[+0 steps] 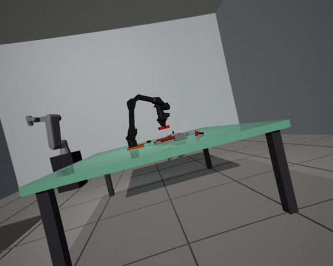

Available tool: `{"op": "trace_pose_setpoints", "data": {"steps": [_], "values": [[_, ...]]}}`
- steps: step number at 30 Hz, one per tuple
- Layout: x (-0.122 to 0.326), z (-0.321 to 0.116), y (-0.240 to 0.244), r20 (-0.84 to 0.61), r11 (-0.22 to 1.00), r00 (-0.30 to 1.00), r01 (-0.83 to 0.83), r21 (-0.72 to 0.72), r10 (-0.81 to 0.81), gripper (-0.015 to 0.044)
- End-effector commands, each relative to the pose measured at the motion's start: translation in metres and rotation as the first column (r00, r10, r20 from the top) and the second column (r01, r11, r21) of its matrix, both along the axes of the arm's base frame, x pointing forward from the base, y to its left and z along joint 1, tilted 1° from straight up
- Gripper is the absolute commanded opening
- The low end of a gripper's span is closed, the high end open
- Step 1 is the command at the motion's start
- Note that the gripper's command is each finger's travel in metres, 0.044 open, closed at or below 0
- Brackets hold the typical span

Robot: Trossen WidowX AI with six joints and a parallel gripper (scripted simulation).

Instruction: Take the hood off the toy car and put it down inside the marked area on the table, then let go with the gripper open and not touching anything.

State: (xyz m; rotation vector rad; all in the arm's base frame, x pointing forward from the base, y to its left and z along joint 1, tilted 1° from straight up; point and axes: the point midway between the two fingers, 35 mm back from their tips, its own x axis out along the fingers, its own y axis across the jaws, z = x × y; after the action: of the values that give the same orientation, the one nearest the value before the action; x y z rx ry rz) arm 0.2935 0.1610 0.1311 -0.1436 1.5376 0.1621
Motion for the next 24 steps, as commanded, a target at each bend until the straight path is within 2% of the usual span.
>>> {"op": "trace_pose_setpoints", "data": {"steps": [1,24], "values": [[-0.001,-0.004,-0.001,-0.004,1.000,1.000,0.003,-0.006,-0.003,0.0000],[0.001,-0.020,0.000,-0.004,1.000,1.000,0.003,-0.006,-0.003,0.0000]]}}
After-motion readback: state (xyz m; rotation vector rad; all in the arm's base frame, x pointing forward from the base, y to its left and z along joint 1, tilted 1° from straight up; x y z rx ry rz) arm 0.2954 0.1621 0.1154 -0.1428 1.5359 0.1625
